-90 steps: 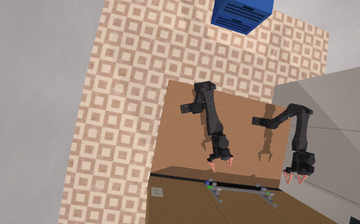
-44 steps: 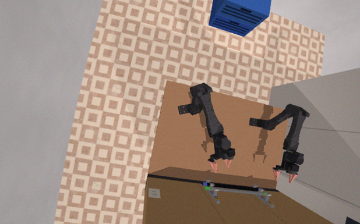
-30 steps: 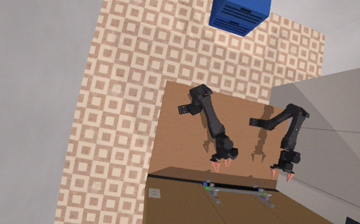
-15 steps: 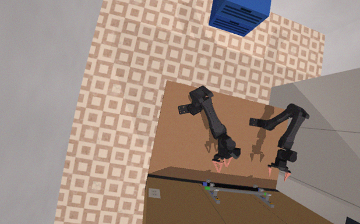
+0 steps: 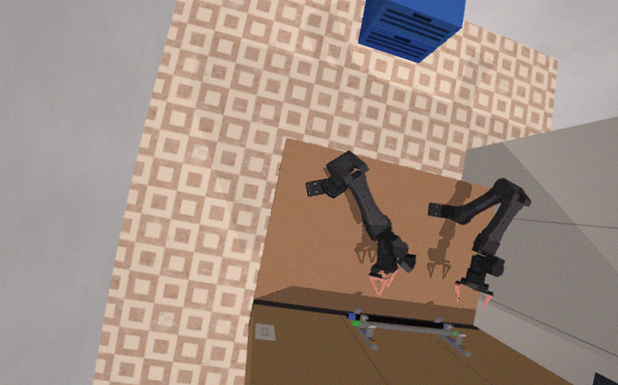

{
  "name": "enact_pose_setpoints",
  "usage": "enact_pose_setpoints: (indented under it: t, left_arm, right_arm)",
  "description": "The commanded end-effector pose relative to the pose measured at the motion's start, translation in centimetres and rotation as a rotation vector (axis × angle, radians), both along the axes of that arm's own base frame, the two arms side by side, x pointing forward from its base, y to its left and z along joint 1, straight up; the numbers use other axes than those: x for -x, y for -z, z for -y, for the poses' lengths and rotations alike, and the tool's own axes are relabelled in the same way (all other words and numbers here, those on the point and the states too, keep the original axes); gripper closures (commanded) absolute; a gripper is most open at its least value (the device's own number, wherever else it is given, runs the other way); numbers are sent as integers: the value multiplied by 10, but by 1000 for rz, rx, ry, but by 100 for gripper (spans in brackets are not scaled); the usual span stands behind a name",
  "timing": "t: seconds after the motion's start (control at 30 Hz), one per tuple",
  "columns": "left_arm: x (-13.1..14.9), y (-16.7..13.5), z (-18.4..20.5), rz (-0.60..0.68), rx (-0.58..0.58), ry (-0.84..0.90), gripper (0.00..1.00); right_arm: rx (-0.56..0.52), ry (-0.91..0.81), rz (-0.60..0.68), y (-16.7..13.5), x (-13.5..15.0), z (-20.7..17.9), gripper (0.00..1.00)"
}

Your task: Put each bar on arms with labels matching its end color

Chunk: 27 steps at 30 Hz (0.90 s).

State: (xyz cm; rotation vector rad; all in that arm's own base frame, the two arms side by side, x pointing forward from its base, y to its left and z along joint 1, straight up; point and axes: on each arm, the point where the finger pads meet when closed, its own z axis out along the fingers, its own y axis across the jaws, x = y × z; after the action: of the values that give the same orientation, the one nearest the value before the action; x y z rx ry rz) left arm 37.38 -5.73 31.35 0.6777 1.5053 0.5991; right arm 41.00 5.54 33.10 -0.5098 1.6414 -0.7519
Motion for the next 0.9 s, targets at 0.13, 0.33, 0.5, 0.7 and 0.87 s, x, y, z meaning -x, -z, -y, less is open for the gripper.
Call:
enact_pose_setpoints:
  t: [0.13,0.33,0.5,0.7,0.87]
  left_arm:
    - [7,-6,7,57,-108,3,0]
    - [8,0,12,60,-177,7,0]
    - [9,5,15,62,-230,10,0]
    - [10,12,21,65,-311,15,0]
    - [11,18,26,67,-378,20,0]
  right_arm:
    - [122,30,-20,11,-4,-7,0]
    - [190,43,-33,17,-6,-11,0]
    - [243,53,-43,22,-8,-14,0]
    - [323,68,-59,29,-11,-20,0]
    - [390,81,-71,35,-13,-24,0]
